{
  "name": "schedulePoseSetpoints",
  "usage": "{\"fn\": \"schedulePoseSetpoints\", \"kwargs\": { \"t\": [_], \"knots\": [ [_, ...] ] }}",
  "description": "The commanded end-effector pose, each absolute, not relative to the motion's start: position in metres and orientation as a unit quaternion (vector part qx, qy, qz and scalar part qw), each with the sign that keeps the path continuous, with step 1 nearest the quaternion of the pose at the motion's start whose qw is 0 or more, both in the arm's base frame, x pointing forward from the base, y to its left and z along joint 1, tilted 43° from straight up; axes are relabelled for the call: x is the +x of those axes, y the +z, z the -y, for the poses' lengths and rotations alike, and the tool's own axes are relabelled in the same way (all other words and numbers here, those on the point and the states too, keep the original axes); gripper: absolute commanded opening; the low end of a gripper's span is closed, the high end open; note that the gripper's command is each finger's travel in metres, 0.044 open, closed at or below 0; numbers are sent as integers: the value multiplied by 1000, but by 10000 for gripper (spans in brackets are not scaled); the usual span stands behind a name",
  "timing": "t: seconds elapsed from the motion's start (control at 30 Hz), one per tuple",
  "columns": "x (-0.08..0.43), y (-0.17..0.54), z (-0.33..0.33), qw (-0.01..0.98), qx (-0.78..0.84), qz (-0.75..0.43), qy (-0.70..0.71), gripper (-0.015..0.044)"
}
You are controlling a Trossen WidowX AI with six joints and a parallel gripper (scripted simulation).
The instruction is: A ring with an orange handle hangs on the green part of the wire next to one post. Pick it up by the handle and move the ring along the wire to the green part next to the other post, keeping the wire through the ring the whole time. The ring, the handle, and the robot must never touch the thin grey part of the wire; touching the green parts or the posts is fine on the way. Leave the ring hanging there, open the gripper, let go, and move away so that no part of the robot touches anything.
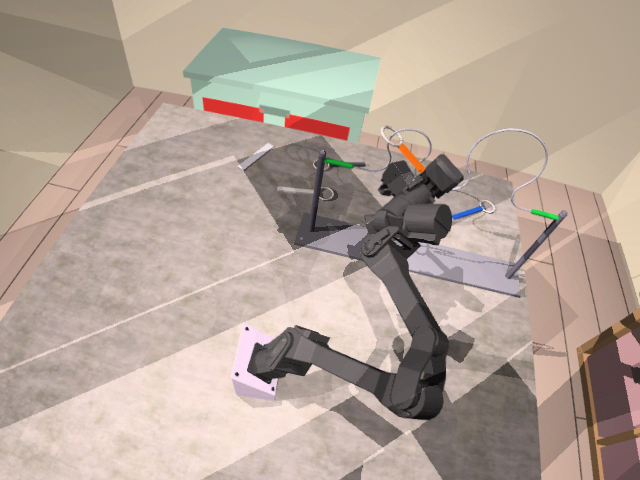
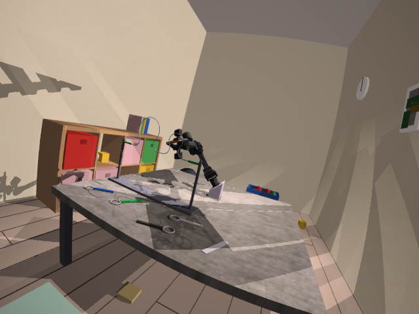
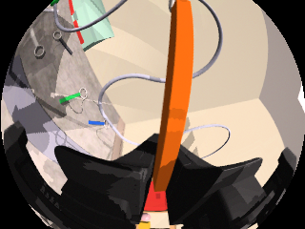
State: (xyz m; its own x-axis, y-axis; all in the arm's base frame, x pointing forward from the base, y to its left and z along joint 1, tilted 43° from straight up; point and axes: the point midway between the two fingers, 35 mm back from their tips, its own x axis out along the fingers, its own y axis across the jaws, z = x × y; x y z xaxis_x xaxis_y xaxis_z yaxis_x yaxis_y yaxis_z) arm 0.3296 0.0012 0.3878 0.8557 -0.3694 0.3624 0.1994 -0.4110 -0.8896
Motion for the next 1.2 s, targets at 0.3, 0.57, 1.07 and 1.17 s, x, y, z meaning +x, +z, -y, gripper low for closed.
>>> {"fn": "schedulePoseSetpoints", "kwargs": {
  "t": [0.3,0.57,1.07,1.17],
  "knots": [
    [328,404,-11,414,-866,-20,-278,-150],
    [327,412,-18,337,-897,-1,-285,-150],
    [326,421,-29,216,-931,27,-292,-150],
    [326,421,-28,204,-934,30,-292,-150]
  ]
}}
